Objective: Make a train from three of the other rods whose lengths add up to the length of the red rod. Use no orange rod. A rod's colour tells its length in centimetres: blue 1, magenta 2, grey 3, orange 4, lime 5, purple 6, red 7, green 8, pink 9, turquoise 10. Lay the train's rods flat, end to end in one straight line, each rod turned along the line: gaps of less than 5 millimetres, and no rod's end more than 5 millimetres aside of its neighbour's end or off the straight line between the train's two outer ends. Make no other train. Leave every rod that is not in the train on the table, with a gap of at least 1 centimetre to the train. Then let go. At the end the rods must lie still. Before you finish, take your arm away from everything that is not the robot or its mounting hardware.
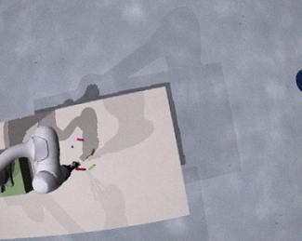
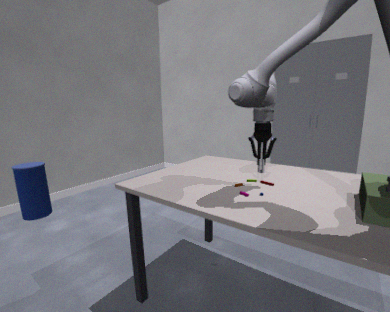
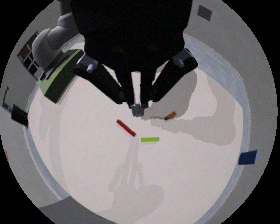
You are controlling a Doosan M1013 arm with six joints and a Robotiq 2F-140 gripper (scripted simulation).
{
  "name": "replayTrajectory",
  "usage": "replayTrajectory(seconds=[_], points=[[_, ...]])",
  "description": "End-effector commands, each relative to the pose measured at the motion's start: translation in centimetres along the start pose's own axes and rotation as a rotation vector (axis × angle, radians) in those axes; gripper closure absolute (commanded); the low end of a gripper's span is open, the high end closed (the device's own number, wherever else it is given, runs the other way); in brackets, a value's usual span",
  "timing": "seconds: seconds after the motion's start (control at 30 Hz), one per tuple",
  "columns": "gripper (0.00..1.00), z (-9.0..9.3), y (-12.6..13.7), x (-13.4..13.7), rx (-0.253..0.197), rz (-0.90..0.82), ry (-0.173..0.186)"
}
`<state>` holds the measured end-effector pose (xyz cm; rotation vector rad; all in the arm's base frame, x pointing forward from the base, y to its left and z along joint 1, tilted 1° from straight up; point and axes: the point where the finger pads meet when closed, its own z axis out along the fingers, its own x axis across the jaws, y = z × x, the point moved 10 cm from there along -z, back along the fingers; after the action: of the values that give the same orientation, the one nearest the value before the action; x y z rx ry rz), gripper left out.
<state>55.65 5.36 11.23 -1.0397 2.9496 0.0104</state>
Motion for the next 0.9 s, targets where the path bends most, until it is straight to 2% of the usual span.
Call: replayTrajectory(seconds=[0.0,0.43,0.53,0.63,0.67,0.87], points=[[0.97,-2.6,0.0,0.0,-0.001,0.0,0.001],[0.97,-3.0,0.1,-0.1,-0.001,-0.007,0.001],[0.97,-3.0,1.8,-2.9,-0.001,-0.179,0.001],[0.97,-3.0,2.0,-3.2,-0.001,-0.199,0.001],[0.97,-3.0,3.0,-4.8,-0.001,-0.295,0.001],[0.97,-3.0,5.3,-7.7,-0.001,-0.482,0.001]])
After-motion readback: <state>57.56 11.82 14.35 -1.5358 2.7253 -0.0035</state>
